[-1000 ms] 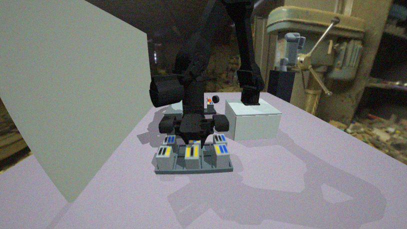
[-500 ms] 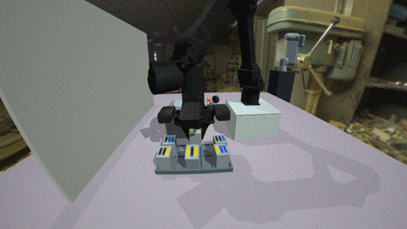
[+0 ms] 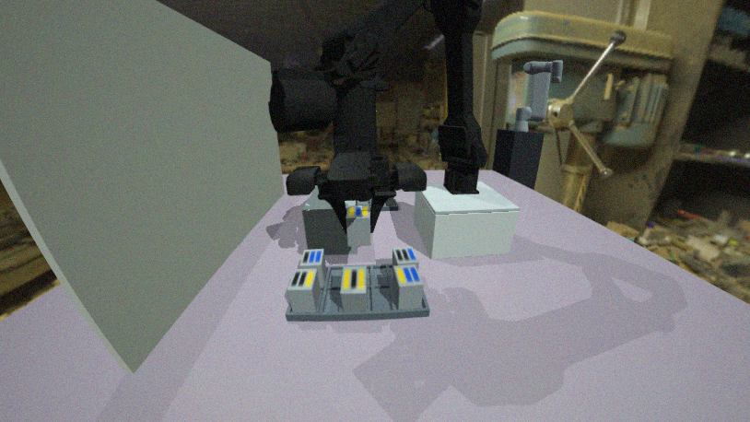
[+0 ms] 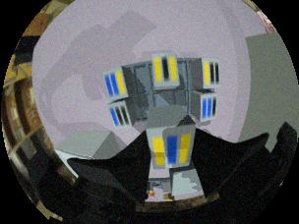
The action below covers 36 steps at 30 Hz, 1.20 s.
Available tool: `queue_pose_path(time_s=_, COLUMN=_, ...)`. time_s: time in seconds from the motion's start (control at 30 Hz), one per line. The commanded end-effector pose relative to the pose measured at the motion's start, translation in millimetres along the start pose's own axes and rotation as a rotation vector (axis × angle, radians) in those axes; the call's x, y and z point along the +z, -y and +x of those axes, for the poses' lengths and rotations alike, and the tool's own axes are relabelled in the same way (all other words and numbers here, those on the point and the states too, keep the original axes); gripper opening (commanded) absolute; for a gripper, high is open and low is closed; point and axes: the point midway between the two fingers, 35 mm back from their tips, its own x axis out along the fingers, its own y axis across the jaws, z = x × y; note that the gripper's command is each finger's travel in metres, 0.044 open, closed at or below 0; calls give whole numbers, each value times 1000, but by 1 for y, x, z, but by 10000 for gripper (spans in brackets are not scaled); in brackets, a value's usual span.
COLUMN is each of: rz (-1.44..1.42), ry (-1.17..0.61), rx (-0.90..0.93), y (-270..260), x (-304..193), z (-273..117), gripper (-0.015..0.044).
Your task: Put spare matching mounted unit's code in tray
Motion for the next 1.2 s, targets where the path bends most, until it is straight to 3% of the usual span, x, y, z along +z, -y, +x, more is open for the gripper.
queue_pose_path(time_s=0.0, rz=0, ry=0, rx=0, y=0, x=0, z=-4, gripper=0)
queue_pose_path(time_s=0.37, rz=-4, ry=6, rx=-4, y=-4, x=0, z=-75, gripper=0)
queue_pose_path(time_s=0.6, rz=-4, ry=5, rx=-5, y=2, x=-5, z=-77, gripper=0)
queue_pose_path(time_s=1.17, rz=-4, ry=-4, rx=-9, y=66, x=-71, z=-80, gripper=0)
